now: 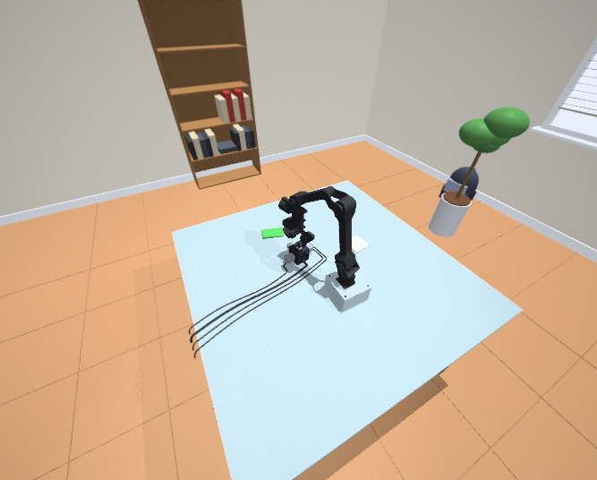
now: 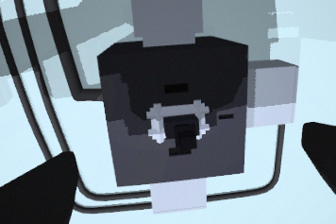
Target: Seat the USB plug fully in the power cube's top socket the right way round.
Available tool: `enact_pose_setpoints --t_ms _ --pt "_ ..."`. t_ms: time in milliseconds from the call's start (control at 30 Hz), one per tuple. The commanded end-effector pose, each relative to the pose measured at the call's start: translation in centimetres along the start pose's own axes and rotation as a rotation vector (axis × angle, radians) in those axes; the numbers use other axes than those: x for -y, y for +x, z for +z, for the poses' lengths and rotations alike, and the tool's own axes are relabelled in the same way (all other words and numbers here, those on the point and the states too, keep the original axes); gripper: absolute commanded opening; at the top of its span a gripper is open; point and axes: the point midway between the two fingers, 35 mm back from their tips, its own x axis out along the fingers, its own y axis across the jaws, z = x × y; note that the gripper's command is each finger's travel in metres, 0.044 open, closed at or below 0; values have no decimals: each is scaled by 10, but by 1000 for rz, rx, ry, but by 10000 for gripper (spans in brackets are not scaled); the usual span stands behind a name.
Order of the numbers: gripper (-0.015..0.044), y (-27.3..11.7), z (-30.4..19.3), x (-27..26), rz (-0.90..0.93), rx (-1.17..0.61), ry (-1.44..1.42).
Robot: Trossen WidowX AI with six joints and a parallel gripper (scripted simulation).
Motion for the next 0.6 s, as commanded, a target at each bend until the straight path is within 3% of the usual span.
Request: enact_pose_setpoints --t_ms 0,333,567 --pt "440 5 0 -1 4 3 3" --pt "440 11 1 -1 4 3 3" --pt "256 9 0 -1 2 0 1"
